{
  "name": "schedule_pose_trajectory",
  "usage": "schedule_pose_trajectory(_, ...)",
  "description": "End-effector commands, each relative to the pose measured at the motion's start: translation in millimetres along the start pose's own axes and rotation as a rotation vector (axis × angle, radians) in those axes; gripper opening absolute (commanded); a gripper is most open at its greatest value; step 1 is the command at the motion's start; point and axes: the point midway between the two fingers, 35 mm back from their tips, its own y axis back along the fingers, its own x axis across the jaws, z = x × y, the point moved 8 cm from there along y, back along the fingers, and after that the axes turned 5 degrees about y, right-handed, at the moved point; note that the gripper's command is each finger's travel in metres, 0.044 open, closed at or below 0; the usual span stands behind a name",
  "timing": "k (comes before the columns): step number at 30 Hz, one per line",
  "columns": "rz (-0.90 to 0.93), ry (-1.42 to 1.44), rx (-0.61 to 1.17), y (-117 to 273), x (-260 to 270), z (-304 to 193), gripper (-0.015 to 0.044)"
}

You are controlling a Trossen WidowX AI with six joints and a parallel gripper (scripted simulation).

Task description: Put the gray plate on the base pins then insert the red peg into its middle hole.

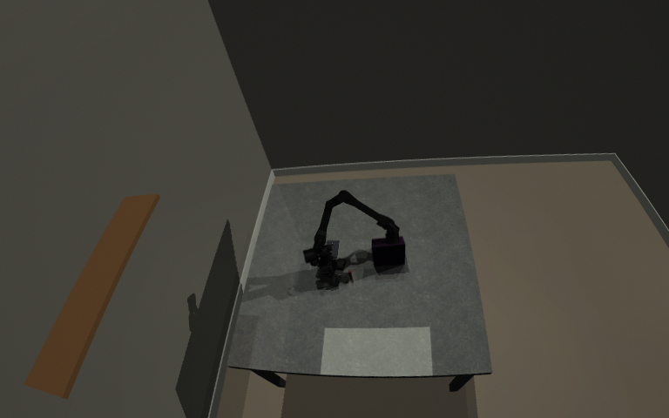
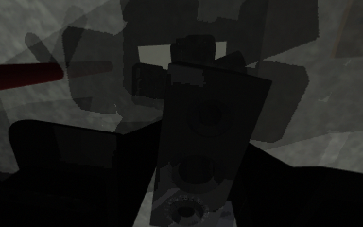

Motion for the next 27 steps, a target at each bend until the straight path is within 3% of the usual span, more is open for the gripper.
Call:
schedule_pose_trajectory(1, -0.018, -0.010, -0.012, 18.9, -5.3, 1.3, 0.0000)
schedule_pose_trajectory(27, -0.018, -0.012, -0.016, 102.1, -3.9, -1.3, 0.0000)
